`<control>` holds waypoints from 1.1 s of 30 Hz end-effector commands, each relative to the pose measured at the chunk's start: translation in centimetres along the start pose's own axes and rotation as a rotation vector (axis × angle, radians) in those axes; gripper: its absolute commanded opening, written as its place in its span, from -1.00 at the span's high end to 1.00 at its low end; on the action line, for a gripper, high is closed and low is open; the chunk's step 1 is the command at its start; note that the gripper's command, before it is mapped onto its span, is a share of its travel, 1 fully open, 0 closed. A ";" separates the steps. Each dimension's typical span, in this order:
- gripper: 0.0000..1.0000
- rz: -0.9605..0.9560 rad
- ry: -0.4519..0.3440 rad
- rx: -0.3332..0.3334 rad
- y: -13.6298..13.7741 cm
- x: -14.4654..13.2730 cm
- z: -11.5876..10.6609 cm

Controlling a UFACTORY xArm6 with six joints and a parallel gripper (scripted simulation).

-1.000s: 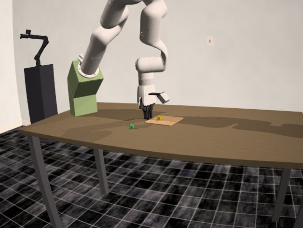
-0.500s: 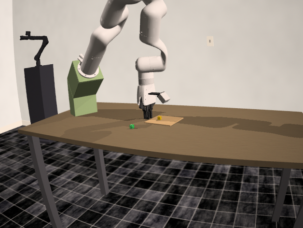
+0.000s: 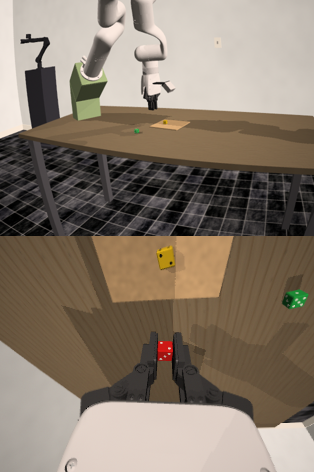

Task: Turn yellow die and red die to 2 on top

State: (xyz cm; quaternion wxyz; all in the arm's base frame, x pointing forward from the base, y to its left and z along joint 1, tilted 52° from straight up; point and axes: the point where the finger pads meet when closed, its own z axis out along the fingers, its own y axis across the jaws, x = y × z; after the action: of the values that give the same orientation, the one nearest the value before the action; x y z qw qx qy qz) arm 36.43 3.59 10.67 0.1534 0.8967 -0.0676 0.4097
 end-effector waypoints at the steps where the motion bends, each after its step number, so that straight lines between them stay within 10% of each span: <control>1: 0.78 -0.003 -0.005 -0.011 0.2 0.2 -2.8; 17: 0.78 -0.022 -0.005 -0.010 -0.2 0.6 -3.5; 33: 0.78 -0.548 -0.008 -0.009 -13.9 6.6 -2.5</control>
State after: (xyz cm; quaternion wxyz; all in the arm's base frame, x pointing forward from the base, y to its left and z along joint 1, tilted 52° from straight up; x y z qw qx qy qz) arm 40.48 14.95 14.67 0.2333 0.8884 0.1408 0.3695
